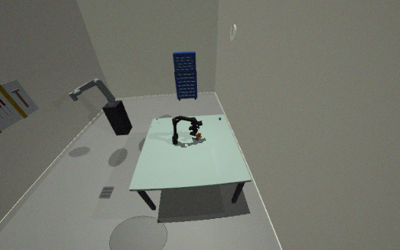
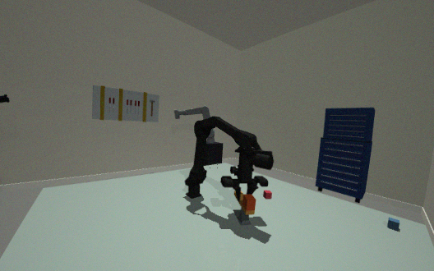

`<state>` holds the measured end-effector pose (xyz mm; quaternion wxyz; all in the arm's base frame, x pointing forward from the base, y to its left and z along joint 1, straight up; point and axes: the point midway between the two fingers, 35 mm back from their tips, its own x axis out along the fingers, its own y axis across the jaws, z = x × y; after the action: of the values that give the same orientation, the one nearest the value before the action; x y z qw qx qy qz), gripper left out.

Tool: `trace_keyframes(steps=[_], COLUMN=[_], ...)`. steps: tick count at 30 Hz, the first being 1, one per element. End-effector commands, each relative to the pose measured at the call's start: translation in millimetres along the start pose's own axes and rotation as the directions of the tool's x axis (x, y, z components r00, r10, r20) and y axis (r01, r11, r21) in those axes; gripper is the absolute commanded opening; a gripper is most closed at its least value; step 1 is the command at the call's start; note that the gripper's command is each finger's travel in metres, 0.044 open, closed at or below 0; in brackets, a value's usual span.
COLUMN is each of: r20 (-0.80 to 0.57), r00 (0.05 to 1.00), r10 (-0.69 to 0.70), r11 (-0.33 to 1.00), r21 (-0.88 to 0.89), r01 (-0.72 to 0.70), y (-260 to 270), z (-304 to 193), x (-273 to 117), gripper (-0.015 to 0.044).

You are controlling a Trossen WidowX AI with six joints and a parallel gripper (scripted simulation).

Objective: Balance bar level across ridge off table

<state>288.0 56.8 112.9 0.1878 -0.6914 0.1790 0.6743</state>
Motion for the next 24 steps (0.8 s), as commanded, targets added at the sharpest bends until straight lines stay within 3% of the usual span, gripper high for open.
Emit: trace_keyframes(steps=[1,24], r20=[-0.001,-0.001], r00=[1.000,1.000], r10=[0.000,0.000], r11=[1.000,1.000], r21=[-0.003,-0.003], r01=[0.000,0.000], y=[-0.2,-0.2], z=[-0.4,-0.4], x=[0.6,2.6], gripper=[0.0000,0.0000])
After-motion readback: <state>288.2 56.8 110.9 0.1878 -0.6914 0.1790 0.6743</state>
